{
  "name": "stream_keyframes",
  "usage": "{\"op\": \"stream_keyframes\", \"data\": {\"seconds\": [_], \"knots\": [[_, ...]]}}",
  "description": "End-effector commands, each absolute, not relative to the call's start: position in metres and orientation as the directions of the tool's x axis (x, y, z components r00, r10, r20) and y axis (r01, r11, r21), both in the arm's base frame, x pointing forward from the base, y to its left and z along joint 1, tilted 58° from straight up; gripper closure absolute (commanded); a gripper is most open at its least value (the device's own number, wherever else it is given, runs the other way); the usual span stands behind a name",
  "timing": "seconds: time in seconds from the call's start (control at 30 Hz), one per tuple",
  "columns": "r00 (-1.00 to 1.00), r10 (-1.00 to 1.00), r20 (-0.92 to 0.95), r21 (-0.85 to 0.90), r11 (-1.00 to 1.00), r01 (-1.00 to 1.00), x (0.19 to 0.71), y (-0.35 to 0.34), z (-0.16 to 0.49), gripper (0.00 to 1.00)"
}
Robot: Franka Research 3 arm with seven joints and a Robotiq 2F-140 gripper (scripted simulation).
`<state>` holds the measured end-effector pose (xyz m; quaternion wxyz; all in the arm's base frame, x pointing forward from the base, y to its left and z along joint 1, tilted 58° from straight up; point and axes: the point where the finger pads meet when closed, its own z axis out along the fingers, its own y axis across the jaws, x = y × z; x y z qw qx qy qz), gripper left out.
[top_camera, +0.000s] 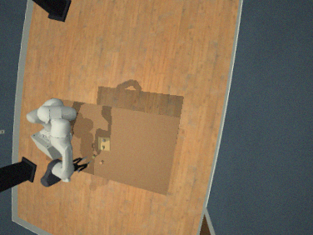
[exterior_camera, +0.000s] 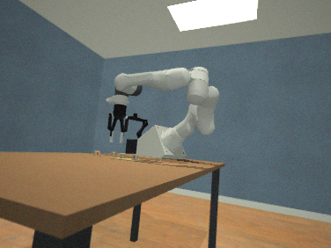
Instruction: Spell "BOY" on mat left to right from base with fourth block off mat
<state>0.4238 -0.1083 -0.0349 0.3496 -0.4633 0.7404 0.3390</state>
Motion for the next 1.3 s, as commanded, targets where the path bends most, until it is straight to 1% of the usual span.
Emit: {"op": "stream_keyframes", "data": {"seconds": [0.0,1.27], "knots": [[-0.331,-0.447,-0.831,0.182,0.344,-0.921,0.425,-0.105,-0.038,0.63],[-0.331,-0.447,-0.831,0.182,0.344,-0.921,0.433,-0.070,-0.060,0.63]]}}
